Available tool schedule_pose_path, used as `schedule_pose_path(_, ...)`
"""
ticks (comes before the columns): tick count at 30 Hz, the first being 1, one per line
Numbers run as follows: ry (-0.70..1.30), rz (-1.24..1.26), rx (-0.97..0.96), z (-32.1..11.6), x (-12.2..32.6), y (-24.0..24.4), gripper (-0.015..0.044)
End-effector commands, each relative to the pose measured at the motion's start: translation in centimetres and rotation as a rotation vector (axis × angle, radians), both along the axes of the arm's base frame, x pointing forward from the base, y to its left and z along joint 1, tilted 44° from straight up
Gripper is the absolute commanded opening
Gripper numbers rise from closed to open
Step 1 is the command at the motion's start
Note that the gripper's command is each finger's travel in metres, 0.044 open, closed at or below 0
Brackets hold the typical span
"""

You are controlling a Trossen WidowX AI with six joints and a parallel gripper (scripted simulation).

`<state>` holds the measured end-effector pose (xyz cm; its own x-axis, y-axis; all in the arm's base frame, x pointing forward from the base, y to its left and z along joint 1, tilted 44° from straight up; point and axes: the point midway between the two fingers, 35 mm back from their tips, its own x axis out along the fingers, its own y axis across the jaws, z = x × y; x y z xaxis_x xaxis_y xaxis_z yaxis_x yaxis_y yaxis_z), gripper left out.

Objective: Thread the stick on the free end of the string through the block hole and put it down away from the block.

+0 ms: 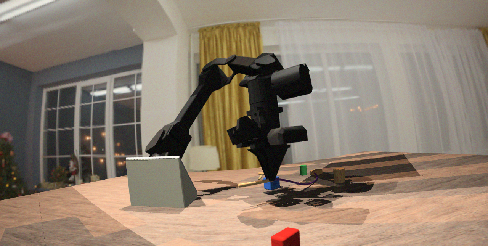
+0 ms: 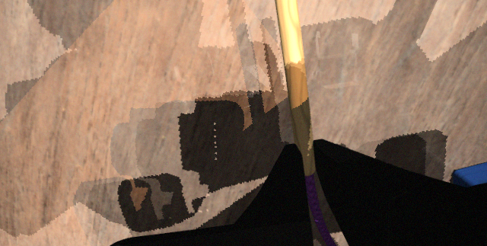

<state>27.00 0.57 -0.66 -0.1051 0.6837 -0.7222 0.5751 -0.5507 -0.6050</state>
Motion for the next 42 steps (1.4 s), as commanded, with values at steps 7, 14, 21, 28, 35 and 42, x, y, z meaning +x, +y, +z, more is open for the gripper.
schedule_pose_path(7,-0.010,0.004,-0.005,1.0,0.3,-1.0,0.0000)
schedule_pose_path(14,-0.001,0.000,0.001,1.0,0.1,-0.9,0.0000)
schedule_pose_path(21,-0.064,0.066,0.010,1.1,0.3,-0.9,0.0000)
schedule_pose_path(28,-0.241,0.252,0.035,1.2,0.9,-0.7,0.0000)
schedule_pose_path(35,-0.417,0.438,0.061,1.4,1.5,-0.5,0.0000)
schedule_pose_path(42,-0.594,0.625,0.087,1.6,2.2,-0.3,0.0000)
